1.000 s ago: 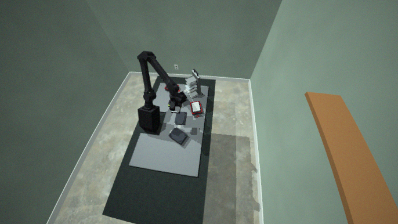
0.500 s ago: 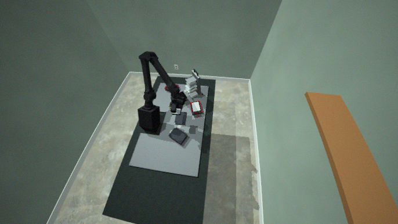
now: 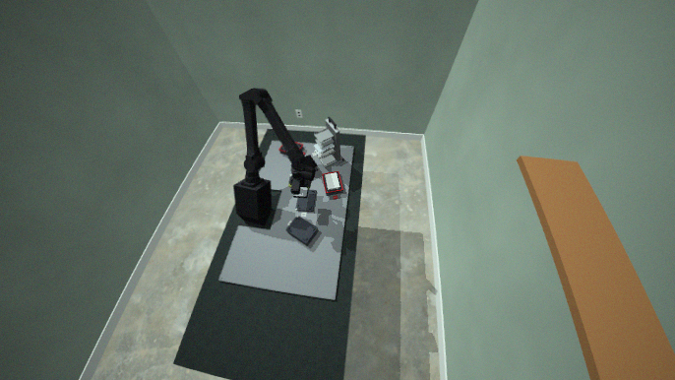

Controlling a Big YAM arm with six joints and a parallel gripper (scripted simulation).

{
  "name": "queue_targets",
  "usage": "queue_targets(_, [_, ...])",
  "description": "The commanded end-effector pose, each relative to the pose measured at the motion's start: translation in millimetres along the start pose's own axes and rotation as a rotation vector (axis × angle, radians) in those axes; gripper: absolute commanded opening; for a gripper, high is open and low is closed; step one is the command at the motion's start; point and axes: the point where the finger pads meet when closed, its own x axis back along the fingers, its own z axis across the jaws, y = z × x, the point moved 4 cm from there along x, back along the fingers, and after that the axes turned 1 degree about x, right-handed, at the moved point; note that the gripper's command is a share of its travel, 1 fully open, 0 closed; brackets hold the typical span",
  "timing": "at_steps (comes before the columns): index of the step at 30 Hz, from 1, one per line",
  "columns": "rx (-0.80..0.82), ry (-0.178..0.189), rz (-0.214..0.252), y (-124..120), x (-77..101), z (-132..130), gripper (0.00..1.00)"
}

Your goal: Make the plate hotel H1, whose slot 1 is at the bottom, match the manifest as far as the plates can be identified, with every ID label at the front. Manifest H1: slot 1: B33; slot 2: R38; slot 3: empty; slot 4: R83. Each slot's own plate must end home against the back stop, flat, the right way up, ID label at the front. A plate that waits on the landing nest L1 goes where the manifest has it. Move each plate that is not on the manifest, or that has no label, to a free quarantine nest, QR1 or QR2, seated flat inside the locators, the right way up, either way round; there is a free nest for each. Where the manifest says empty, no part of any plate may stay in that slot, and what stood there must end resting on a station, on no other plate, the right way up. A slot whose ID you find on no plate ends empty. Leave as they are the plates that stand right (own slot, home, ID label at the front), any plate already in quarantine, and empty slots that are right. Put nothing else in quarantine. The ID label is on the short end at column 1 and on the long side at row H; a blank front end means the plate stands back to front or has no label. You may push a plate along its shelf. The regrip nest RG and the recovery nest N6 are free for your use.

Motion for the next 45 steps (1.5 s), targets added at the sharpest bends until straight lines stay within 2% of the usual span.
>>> queue_targets(1, [-0.005,0.02,-0.004,-1,-6.4,8,0.86])
queue_targets(4, [-0.007,0.016,-0.003,-1,-15.3,6,0.86])
queue_targets(6, [-0.007,0.016,-0.003,-1,-15.3,6,0.86])
queue_targets(7, [0.021,0.059,-0.012,-4,-6.9,26,0.86])
queue_targets(8, [0.009,0.04,-0.008,-2,-15.1,21,0.86])
queue_targets(11, [-0.008,0.015,-0.004,-1,-28.8,6,0.86])
queue_targets(17, [-0.001,0.024,-0.006,-2,-43.0,12,0.86])
queue_targets(21, [-0.008,0.014,-0.005,-1,-55.6,6,0.86])
queue_targets(23, [-0.008,0.014,-0.005,-1,-55.6,6,0.86])
queue_targets(24, [0.01,0.04,-0.008,-3,-53.3,21,0.86])
queue_targets(30, [-0.009,0.013,-0.006,-1,-74.4,5,0.86])
queue_targets(32, [-0.006,0.018,-0.006,-1,-74.8,8,0.86])
queue_targets(33, [-0.002,0.058,-0.01,-1,-63.7,18,0.86])
queue_targets(35, [-0.004,0.067,-0.011,1,-61.5,21,0.86])
queue_targets(40, [-0.01,0.061,-0.011,2,-63.3,19,0.86])
queue_targets(41, [-0.001,0.036,-0.007,0,-67.7,14,0.86])
queue_targets(42, [-0.001,0.036,-0.007,0,-67.7,14,0.86])
queue_targets(43, [-0.014,0.057,-0.01,3,-64.0,17,0.86])
queue_targets(44, [-0.001,0.036,-0.007,0,-67.7,13,0.86])
queue_targets(45, [-0.001,0.036,-0.007,0,-67.7,13,0.86])
